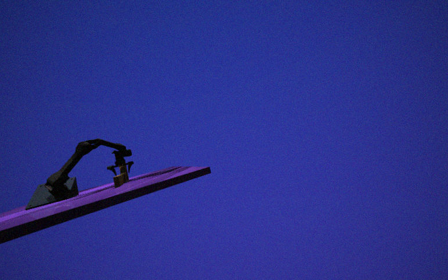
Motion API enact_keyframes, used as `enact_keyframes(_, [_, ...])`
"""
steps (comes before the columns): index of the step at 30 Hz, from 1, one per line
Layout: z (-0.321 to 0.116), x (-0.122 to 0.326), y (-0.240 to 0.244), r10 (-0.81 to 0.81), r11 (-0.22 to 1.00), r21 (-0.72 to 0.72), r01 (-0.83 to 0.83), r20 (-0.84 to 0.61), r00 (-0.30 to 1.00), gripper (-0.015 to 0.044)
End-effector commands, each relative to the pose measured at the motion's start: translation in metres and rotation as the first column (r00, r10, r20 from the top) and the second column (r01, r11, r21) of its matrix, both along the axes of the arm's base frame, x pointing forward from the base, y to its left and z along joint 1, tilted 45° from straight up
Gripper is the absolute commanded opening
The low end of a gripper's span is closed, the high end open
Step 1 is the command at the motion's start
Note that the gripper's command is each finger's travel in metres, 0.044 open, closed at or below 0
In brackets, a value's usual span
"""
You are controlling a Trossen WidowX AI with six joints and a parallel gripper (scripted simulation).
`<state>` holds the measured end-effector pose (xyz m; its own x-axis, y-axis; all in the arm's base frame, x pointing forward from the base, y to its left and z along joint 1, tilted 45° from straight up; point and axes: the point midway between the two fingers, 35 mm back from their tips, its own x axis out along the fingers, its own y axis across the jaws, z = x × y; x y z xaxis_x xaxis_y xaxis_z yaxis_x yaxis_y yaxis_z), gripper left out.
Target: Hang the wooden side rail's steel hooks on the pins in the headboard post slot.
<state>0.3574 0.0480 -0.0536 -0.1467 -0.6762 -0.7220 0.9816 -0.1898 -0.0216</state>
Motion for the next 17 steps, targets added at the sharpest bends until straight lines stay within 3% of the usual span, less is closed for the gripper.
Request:
enact_keyframes(1, [0.0171,-0.0025,-0.0168,-0.006,1.0,-0.001,0.006,-0.002,1.0,0.044])
enact_keyframes(17, [0.0175,-0.0006,-0.0152,-0.009,1.0,0.003,0.009,0.006,1.0,0.044])
